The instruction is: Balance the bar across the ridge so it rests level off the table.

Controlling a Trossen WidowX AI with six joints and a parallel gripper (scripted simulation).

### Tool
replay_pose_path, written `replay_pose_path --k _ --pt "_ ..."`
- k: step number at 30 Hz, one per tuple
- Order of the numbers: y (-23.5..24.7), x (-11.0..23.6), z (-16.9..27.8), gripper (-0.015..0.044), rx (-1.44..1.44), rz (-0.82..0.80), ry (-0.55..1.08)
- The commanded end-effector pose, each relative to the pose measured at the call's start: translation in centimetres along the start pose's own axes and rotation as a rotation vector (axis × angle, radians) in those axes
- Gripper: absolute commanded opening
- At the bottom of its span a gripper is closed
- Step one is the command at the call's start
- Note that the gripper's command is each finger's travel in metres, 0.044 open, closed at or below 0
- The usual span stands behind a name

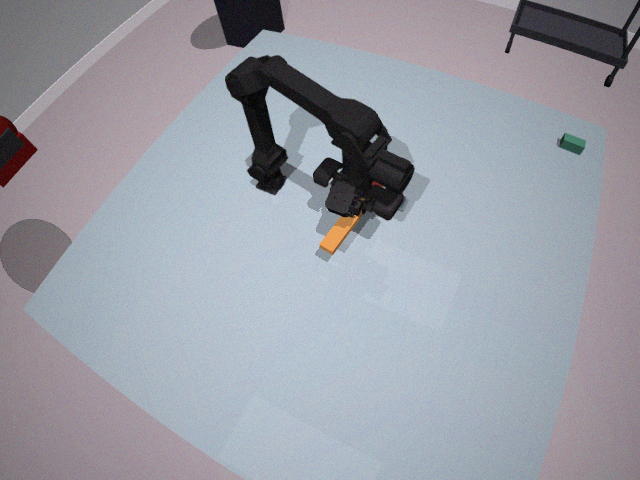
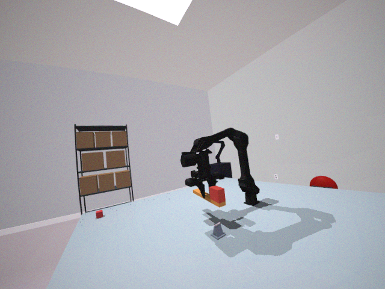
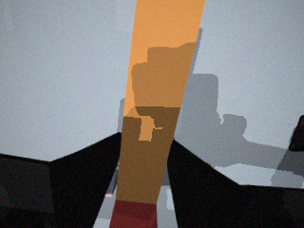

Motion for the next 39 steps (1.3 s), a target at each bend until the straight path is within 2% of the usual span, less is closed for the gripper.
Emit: replay_pose_path --k 1,25,39 --pt "1.0 0.2 1.0 0.0 0.012 -0.006 -0.002" --pt "5.4 -0.1 8.6 0.0 0.112 -0.01 0.005" --pt "5.7 -1.6 9.1 0.0 0.116 -0.01 0.005"
Point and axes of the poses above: the point midway between the two fingers, 35 mm back from their tips, its own x axis back along the fingers, its own y axis across the jaws, z = x × y, the point moved 4 cm from there along x, back along the fingers, and after that the axes turned 5 degrees about x, right-handed, at the moved point
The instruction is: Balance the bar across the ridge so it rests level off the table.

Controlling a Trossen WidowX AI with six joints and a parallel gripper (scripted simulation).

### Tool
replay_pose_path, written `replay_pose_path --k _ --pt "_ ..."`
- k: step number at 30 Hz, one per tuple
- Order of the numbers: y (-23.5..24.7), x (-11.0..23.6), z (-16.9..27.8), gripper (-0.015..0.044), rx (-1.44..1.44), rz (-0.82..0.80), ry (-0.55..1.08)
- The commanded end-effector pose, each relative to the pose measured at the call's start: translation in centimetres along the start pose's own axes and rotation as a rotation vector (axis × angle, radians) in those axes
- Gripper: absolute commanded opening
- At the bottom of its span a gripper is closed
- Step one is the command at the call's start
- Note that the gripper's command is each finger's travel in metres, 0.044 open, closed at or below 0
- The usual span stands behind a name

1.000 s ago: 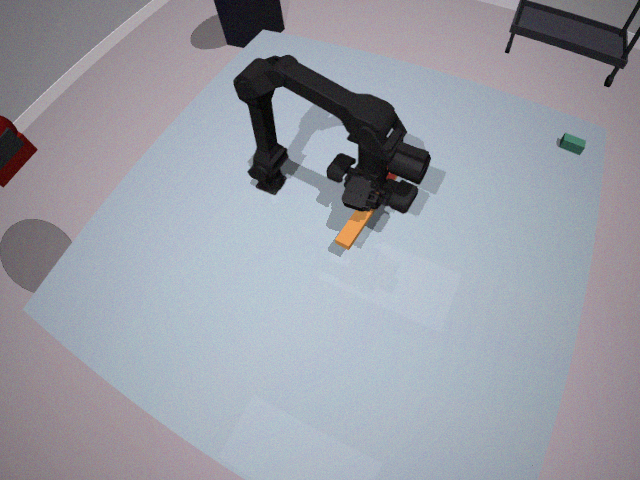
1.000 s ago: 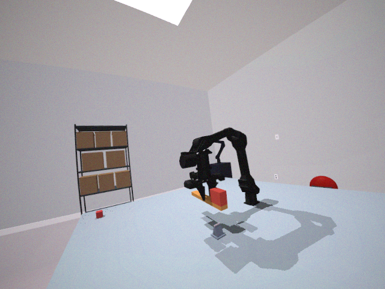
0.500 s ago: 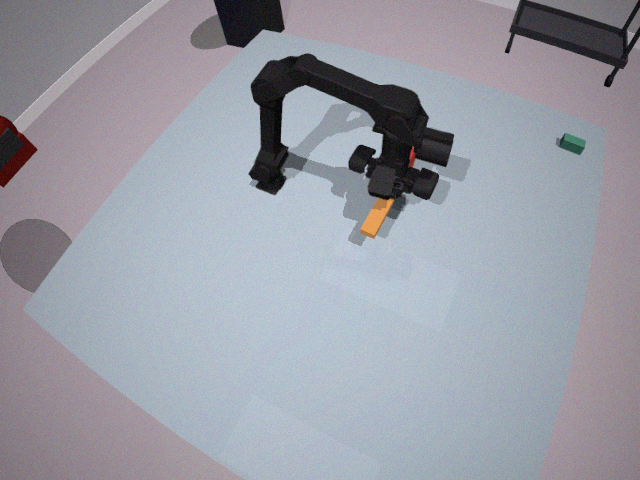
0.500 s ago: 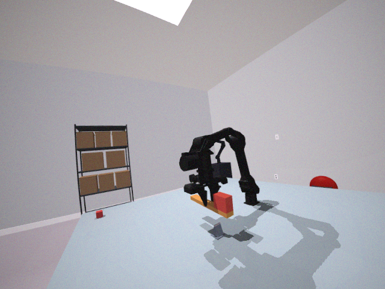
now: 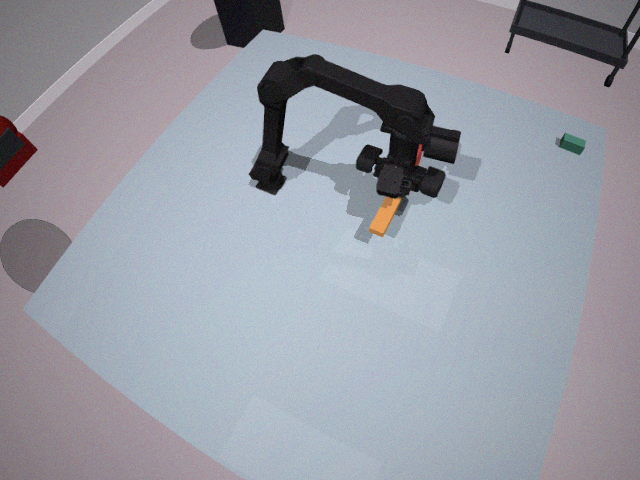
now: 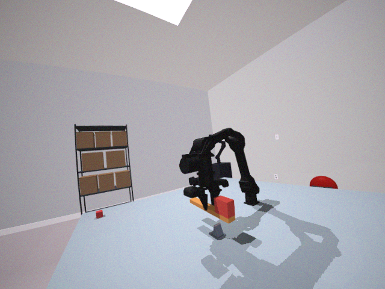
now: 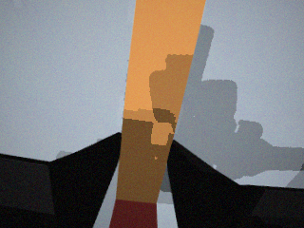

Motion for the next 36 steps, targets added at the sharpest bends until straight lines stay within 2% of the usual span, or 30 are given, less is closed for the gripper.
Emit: replay_pose_path --k 1,18,36 --pt "0.0 -0.8 0.0 0.0 -0.003 0.004 -0.001" --pt "-0.1 -3.4 -0.1 0.0 -0.003 0.004 -0.001" --pt "-0.1 -3.4 0.0 0.0 -0.003 0.004 -0.001"
Point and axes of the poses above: the point midway between the two fingers, 35 mm back from their tips, its own x axis back along the fingers, its own y axis across the jaws, z = x × y, the point moved 4 cm from there along x, back along the fingers, and after that the axes turned 5 degrees about x, right-handed, at the moved point
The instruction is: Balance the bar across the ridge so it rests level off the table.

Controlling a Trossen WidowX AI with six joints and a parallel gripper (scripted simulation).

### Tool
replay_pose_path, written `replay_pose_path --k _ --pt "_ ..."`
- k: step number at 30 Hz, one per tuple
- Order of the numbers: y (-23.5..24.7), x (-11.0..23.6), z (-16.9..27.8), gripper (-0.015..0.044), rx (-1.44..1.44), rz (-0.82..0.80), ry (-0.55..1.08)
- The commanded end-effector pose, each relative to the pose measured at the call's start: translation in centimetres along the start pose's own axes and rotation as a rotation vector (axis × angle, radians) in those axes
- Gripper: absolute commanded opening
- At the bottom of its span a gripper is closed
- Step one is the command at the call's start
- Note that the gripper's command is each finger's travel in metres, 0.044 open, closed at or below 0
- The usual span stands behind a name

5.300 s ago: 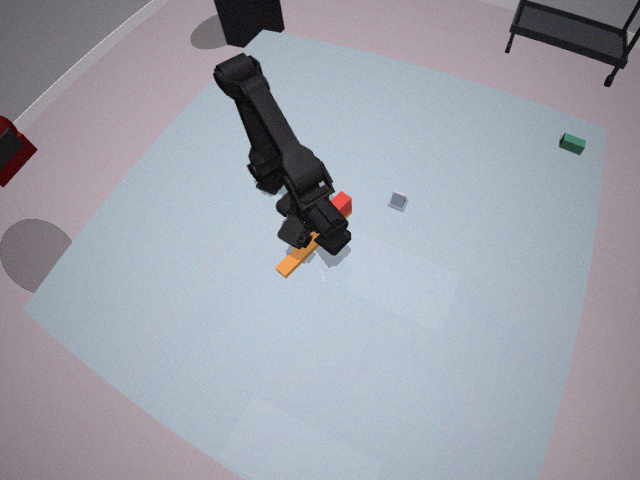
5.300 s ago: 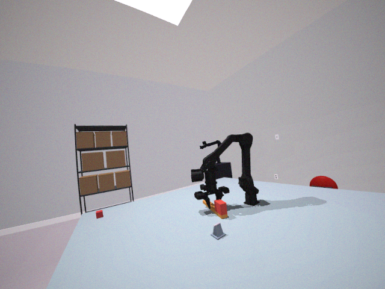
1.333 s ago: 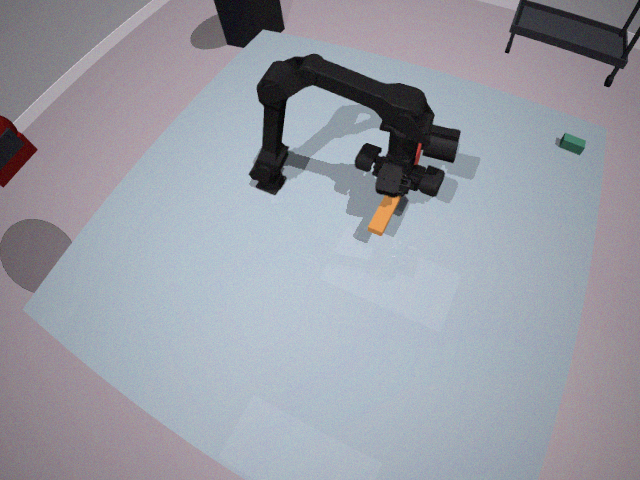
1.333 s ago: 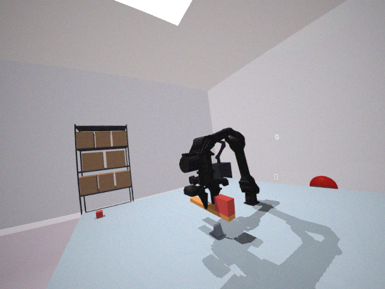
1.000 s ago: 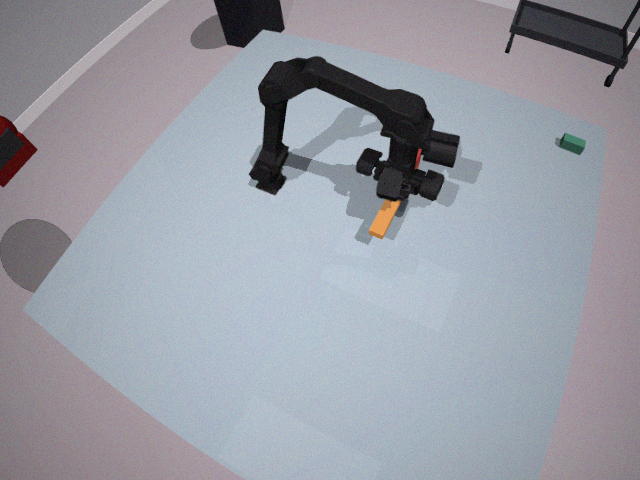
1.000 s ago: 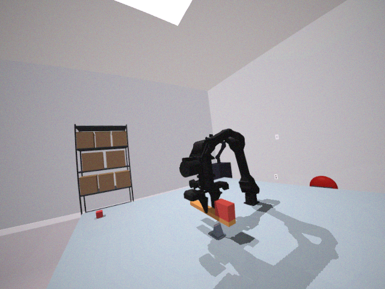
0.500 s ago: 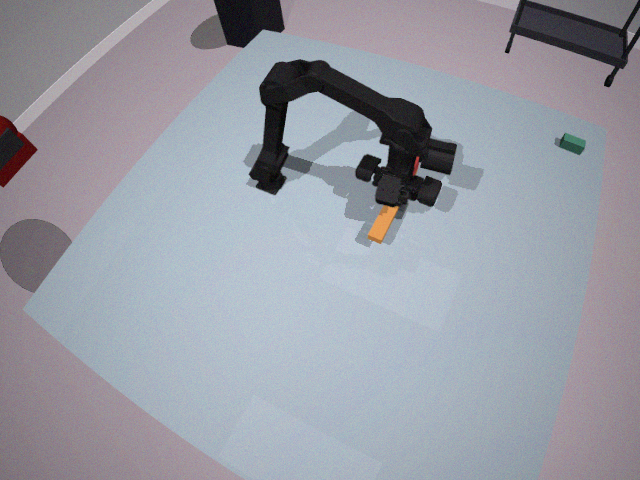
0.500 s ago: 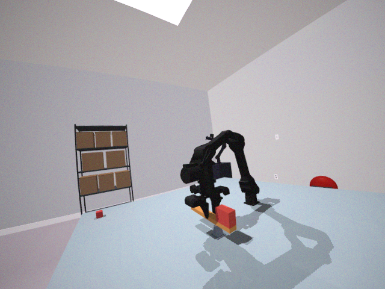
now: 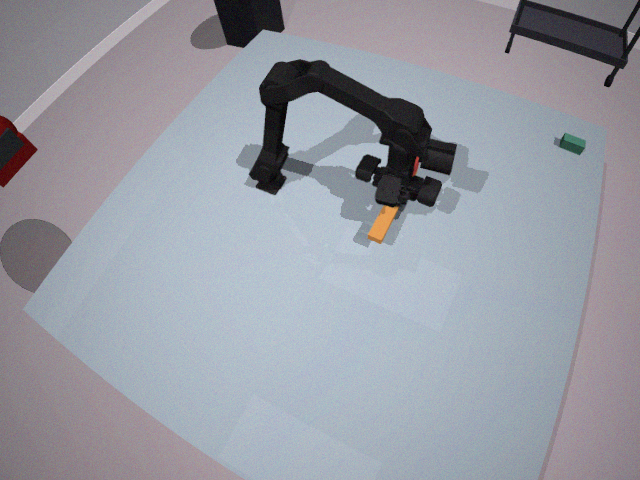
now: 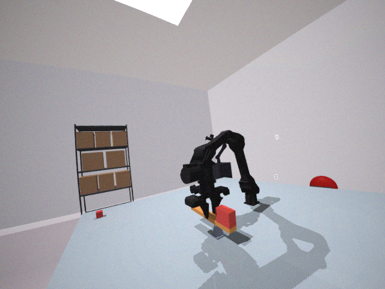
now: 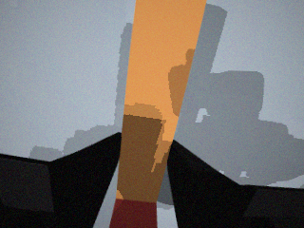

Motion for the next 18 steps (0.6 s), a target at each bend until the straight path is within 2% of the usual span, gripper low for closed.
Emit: replay_pose_path --k 1,18 --pt "0.05 -0.05 0.0 0.0 -0.002 -0.003 0.0" --pt "0.05 -0.19 0.01 0.0 -0.002 -0.003 0.0"
Point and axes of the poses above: the point midway between the two fingers, 35 mm back from their tips, its own x axis back along the fingers, its own y axis across the jaws, z = x × y, the point moved 4 cm from there along x, back along the fingers, and after that the axes turned 5 degrees about x, right-handed, at the moved point
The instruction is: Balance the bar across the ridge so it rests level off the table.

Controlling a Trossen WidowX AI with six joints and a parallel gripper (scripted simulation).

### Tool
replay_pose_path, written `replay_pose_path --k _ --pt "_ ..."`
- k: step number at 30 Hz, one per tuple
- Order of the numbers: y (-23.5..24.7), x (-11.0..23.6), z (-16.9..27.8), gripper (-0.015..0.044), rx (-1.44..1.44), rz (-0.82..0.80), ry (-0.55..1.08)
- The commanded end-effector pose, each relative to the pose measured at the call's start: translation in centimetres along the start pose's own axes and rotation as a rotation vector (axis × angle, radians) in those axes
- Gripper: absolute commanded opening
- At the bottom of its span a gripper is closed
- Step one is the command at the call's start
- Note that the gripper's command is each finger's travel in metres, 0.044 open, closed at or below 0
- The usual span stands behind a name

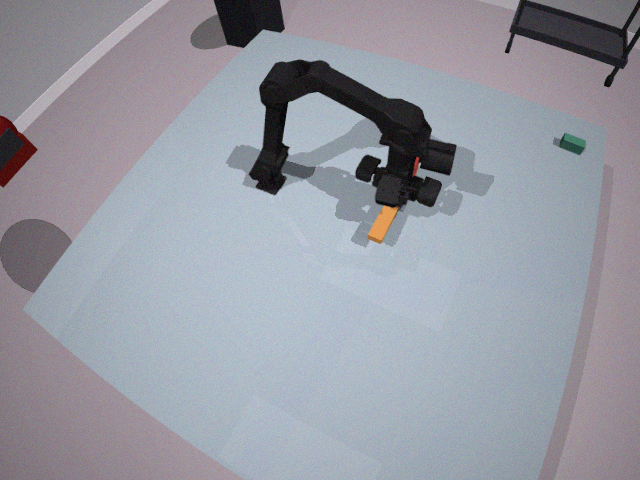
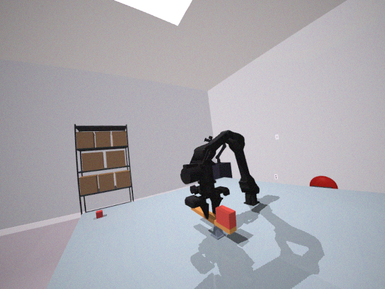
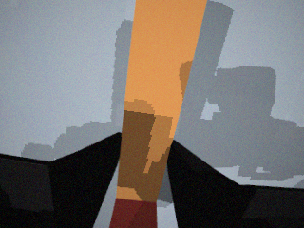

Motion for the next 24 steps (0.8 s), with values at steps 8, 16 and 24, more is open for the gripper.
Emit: replay_pose_path --k 8,16,24 --pt "0.05 -0.13 0.01 0.0 -0.002 -0.002 0.0" --pt "0.05 -0.2 0.01 0.0 -0.002 -0.002 0.0" --pt "0.05 -0.26 0.02 0.0 -0.002 -0.002 0.0"
Point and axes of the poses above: the point midway between the two fingers, 35 mm back from their tips, its own x axis back along the fingers, its own y axis across the jaws, z = x × y, the point moved 4 cm from there along x, back along the fingers, and after that the axes turned 5 degrees about x, right-handed, at the moved point
